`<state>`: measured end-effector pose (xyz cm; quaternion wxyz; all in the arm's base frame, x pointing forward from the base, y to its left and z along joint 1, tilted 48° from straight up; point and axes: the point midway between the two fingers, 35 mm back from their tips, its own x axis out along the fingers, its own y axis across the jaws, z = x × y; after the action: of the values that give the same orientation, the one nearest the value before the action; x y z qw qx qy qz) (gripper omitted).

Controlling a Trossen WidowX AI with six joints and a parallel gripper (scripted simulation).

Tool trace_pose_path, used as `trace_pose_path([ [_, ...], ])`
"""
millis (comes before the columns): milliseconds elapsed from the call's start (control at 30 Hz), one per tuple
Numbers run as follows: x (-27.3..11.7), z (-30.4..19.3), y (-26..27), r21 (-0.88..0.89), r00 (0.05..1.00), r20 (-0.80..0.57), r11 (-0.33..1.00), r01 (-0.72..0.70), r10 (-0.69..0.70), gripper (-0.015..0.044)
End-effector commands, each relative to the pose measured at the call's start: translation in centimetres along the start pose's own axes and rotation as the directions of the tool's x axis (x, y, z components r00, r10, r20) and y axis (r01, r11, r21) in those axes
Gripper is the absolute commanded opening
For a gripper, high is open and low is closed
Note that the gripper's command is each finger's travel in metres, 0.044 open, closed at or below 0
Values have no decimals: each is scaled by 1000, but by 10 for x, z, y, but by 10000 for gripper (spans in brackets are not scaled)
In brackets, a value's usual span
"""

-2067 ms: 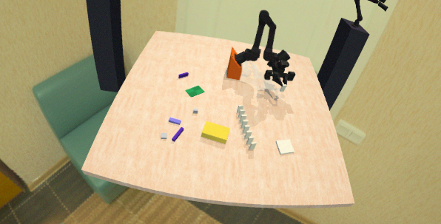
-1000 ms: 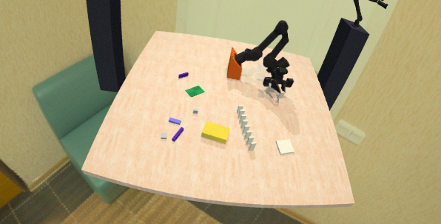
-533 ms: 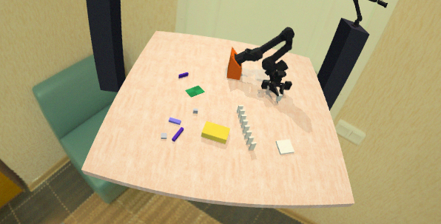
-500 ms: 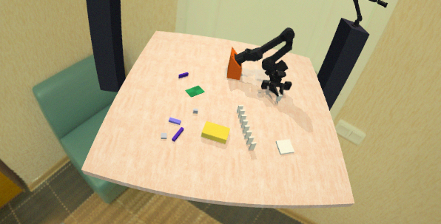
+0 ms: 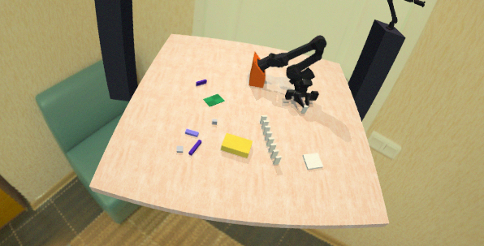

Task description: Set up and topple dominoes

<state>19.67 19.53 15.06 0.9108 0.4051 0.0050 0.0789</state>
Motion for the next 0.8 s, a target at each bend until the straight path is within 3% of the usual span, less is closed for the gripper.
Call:
trace_pose_path([
  [0, 0, -1, -1, 3, 1000, 2, 1000, 3, -3, 107],
  [33, 0, -1, -1, 3, 1000, 2, 1000, 3, -3, 107],
  [467, 0, -1, -1, 3, 1000, 2, 1000, 3, -3, 440],
  [767, -2, 25, 3, 1, 1000, 1, 1000, 2, -2, 440],
])
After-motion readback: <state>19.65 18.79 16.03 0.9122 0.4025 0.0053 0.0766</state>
